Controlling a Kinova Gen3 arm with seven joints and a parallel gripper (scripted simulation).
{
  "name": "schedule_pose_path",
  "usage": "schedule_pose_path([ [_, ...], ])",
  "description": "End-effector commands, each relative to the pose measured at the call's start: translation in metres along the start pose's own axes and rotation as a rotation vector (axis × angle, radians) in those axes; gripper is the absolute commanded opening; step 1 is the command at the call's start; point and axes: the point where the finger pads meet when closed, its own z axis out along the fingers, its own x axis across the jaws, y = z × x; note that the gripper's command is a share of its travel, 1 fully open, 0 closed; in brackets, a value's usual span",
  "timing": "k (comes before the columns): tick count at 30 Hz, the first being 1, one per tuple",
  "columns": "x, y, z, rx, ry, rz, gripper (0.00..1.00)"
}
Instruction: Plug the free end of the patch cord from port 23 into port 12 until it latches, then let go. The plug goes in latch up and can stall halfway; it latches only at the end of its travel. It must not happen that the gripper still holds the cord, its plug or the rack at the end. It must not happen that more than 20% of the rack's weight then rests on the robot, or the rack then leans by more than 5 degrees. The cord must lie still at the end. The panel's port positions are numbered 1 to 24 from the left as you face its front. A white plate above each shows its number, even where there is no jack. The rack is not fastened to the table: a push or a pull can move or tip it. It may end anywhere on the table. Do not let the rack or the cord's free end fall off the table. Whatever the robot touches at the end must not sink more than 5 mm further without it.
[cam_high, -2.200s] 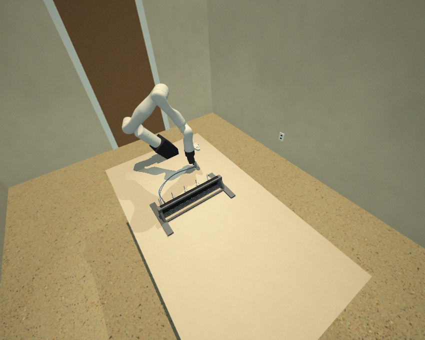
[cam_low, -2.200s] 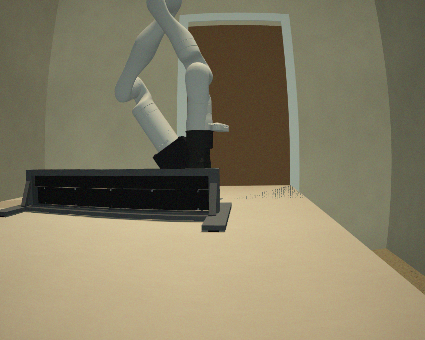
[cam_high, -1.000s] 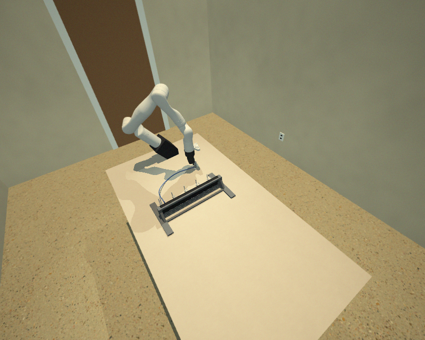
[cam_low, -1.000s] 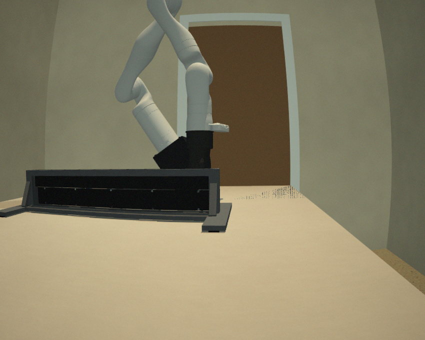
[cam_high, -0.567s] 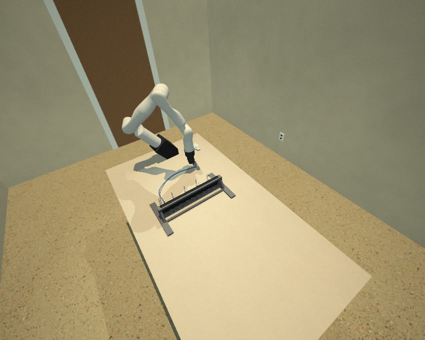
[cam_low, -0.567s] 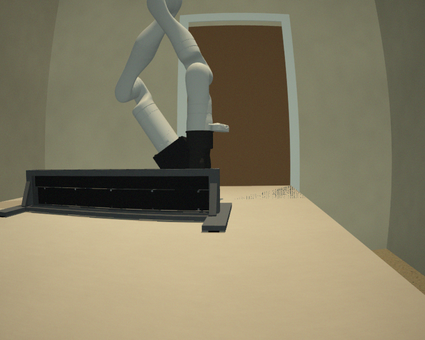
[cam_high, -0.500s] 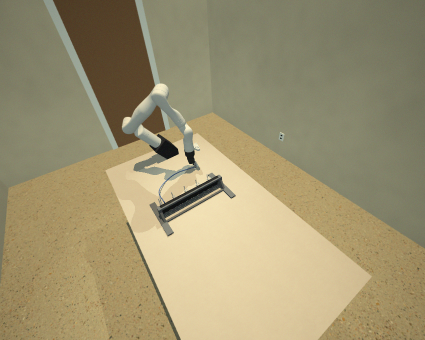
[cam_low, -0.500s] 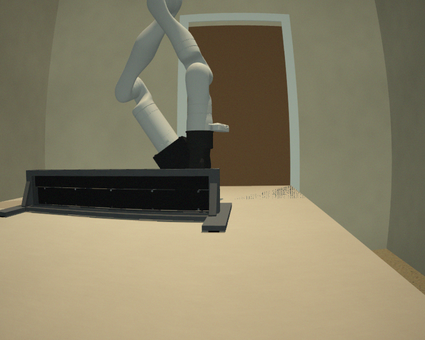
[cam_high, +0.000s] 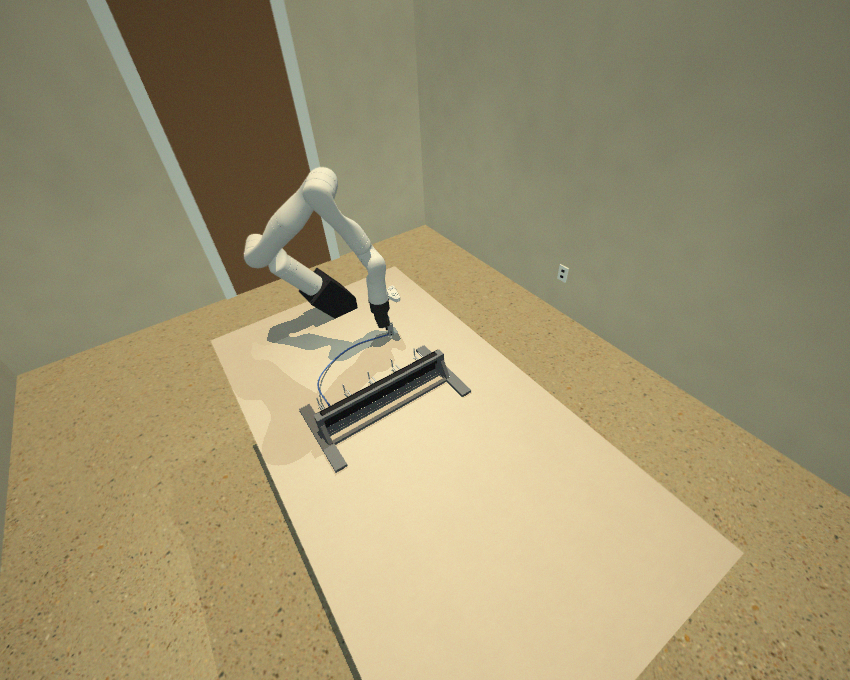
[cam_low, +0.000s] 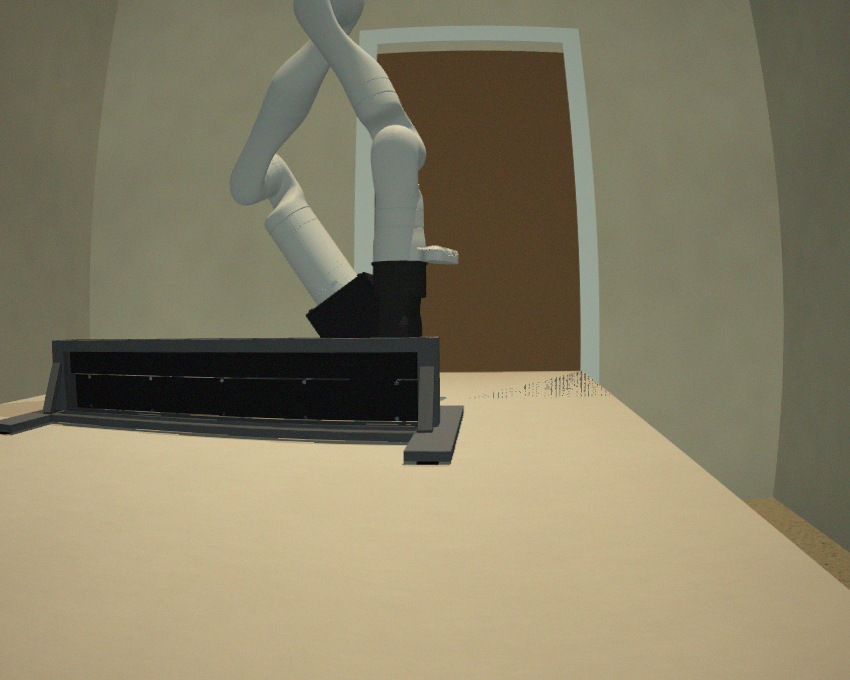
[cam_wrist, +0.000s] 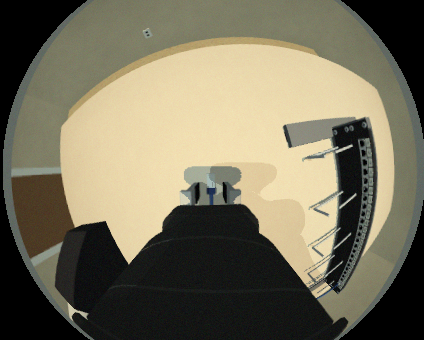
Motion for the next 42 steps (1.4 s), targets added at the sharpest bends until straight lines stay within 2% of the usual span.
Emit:
schedule_pose_path([
  [1,0.0029,-0.0027,-0.0014,0.008,0.003,-0.005,0.73],
  [42,0.003,-0.0029,0.0074,0.008,0.003,-0.005,0.73],
])
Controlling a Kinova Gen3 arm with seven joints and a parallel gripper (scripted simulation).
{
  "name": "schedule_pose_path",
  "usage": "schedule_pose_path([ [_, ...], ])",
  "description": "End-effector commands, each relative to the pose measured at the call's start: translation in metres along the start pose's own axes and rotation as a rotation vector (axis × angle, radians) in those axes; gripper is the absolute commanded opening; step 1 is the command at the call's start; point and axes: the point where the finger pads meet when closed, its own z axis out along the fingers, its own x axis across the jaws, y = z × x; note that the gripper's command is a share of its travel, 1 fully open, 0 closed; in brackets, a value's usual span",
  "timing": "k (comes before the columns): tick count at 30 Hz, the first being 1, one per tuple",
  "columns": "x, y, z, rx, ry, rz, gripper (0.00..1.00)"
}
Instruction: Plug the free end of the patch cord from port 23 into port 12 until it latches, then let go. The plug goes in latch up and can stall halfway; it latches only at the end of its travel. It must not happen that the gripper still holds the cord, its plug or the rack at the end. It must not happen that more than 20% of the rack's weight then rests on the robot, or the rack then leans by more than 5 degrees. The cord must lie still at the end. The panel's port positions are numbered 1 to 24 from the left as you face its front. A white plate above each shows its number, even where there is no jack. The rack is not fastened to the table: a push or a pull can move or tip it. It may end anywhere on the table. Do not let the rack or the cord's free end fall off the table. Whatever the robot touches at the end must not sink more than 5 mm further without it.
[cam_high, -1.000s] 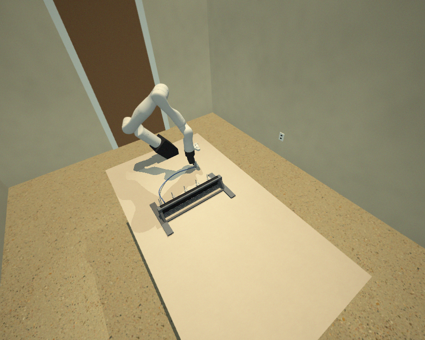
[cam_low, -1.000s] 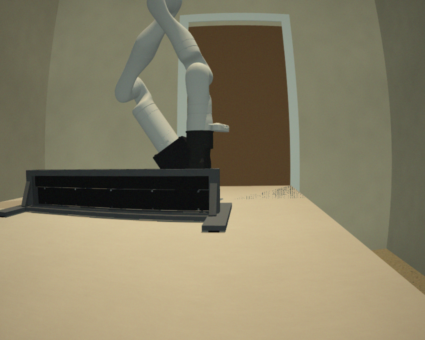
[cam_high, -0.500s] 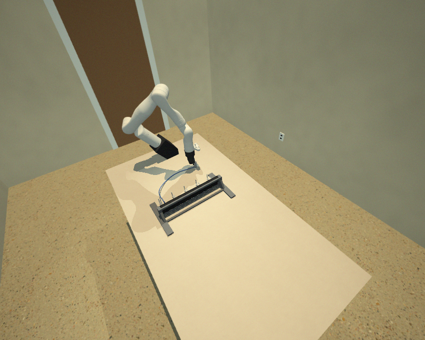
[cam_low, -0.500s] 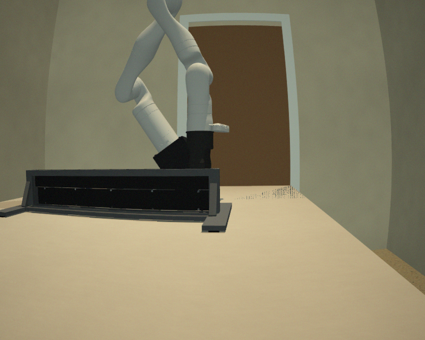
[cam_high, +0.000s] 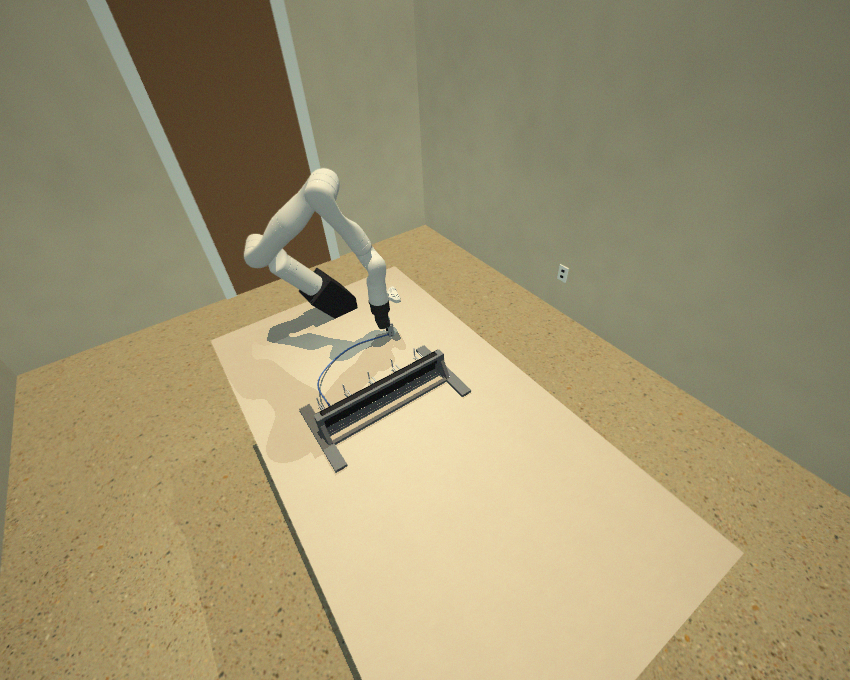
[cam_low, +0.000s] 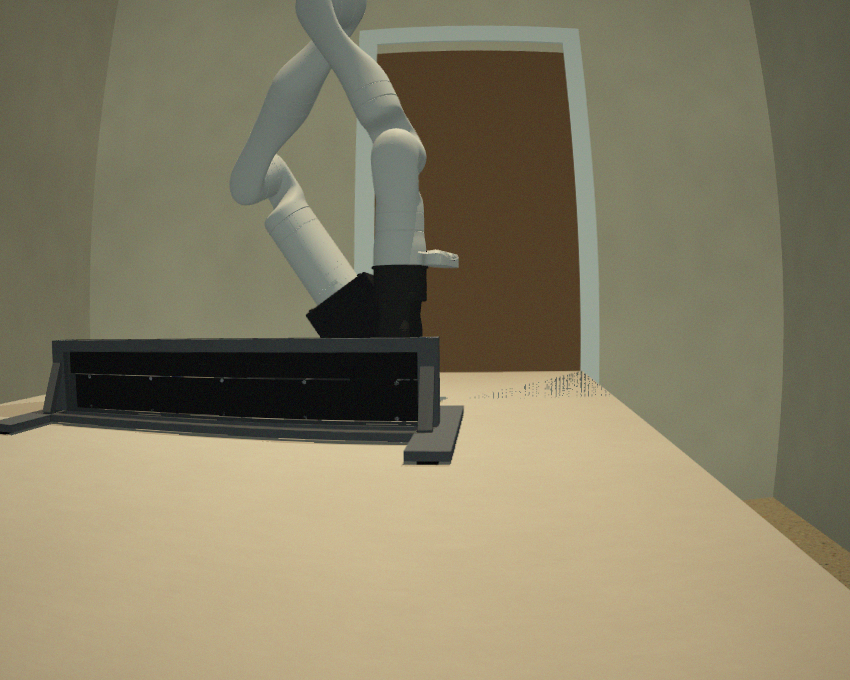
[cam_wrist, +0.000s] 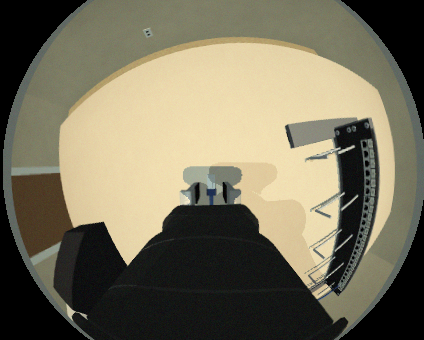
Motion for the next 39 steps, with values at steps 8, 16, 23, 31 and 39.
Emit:
schedule_pose_path([
  [8,0.0032,-0.0022,0.0034,0.007,0.003,0.0,0.73],
  [16,0.0032,-0.0021,0.0045,0.007,0.003,0.0,0.73],
  [23,0.0032,-0.0021,0.0047,0.007,0.003,0.0,0.73],
  [31,0.0033,-0.0021,0.0054,0.007,0.003,0.002,0.73],
  [39,0.0034,-0.002,0.0059,0.007,0.003,0.004,0.73],
])
